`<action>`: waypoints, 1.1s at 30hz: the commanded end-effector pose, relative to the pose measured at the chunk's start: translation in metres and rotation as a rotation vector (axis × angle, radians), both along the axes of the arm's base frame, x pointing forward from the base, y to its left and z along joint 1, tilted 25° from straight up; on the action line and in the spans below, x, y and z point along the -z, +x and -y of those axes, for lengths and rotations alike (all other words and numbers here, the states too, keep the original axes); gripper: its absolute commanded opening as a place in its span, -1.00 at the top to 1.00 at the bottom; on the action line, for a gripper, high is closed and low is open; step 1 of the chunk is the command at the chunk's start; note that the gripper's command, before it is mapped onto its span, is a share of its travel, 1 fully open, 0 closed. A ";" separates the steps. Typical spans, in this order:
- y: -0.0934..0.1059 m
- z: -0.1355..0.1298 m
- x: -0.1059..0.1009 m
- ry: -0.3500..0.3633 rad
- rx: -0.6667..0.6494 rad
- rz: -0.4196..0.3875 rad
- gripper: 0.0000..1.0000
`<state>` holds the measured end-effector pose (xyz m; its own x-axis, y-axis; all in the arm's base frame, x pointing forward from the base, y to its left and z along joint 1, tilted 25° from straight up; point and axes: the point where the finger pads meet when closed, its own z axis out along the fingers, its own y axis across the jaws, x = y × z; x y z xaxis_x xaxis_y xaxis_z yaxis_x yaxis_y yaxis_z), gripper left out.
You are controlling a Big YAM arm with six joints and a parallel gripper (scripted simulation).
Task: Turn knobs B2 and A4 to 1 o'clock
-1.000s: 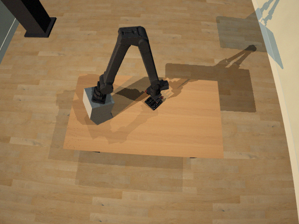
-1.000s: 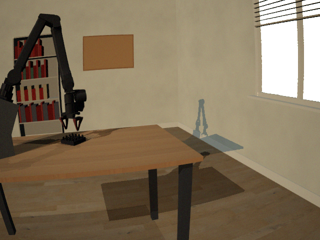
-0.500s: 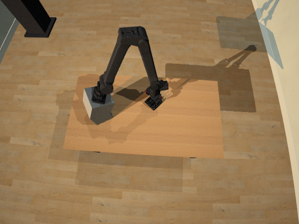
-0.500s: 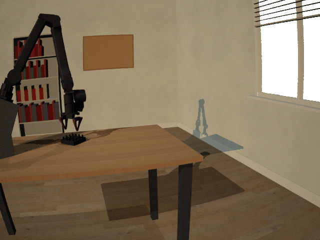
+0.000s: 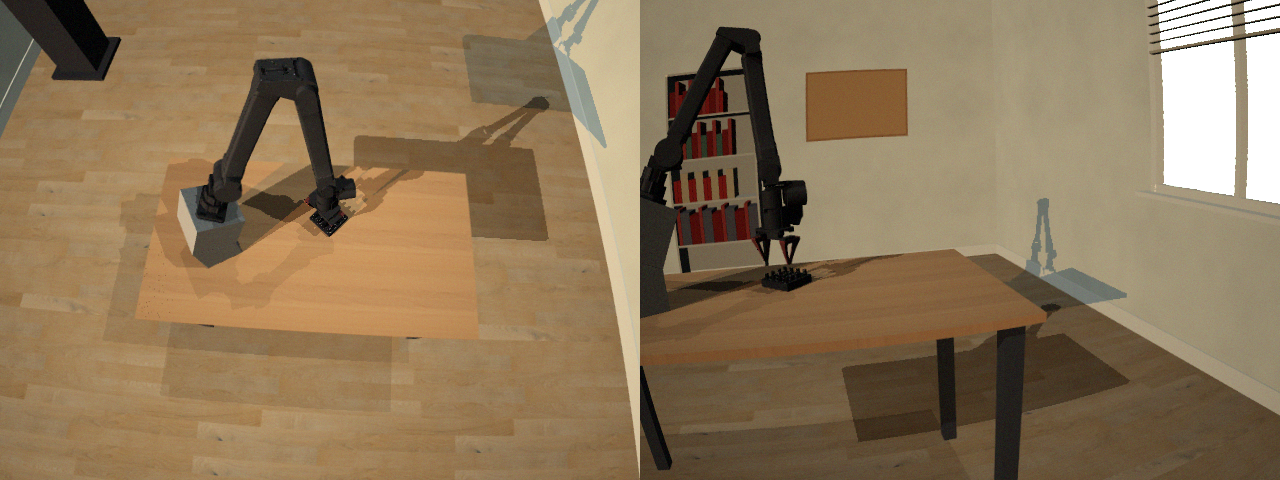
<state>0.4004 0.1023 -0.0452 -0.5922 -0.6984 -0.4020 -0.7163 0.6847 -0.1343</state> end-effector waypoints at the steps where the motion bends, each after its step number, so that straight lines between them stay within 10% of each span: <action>1: 0.002 0.010 -0.004 0.001 -0.005 0.028 -1.00; 33: -0.010 0.024 0.010 -0.003 -0.008 0.012 -1.00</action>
<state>0.3860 0.0819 -0.0556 -0.5888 -0.7023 -0.4002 -0.7190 0.6813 -0.1378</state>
